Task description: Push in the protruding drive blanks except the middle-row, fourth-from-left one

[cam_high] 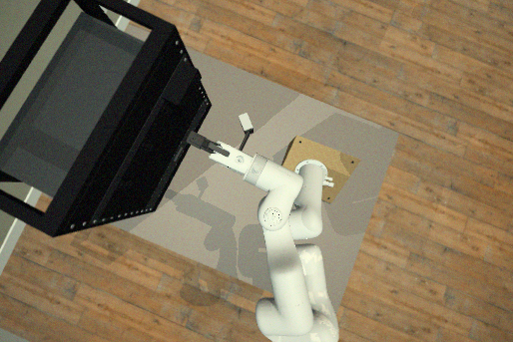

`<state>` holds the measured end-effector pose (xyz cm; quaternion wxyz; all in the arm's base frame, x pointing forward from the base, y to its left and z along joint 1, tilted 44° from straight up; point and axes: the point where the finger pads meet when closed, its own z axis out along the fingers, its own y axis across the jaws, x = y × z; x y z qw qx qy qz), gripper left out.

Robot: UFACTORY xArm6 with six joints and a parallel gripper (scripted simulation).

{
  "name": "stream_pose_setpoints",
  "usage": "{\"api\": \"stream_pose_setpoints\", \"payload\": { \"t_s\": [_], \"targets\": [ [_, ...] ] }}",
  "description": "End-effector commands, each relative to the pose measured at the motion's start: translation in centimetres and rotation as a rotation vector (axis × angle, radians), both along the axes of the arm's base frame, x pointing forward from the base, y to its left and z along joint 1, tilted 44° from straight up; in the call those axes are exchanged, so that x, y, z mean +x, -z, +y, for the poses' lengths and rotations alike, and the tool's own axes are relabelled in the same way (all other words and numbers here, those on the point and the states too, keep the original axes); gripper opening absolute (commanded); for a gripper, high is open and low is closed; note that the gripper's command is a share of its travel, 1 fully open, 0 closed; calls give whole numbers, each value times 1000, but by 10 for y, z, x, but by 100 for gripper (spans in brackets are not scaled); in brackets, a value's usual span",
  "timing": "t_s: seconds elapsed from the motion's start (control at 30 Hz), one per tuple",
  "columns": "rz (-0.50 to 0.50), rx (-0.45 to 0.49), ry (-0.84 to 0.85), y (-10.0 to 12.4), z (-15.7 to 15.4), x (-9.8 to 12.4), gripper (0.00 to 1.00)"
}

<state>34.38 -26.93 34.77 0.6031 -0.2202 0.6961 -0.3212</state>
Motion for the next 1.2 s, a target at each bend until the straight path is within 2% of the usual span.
{"api": "stream_pose_setpoints", "payload": {
  "t_s": [0.0, 0.17, 0.53, 0.8, 1.17],
  "targets": [
    [-1, -2, 1, 0, -2, -1, 0],
    [-1, -2, 1, 8, -10, -3, 0],
    [-1, -2, 1, 48, -53, -16, 0],
    [-1, -2, 1, 66, -71, -22, 0],
    [-1, -2, 1, 73, -78, -24, 0]
  ]
}}
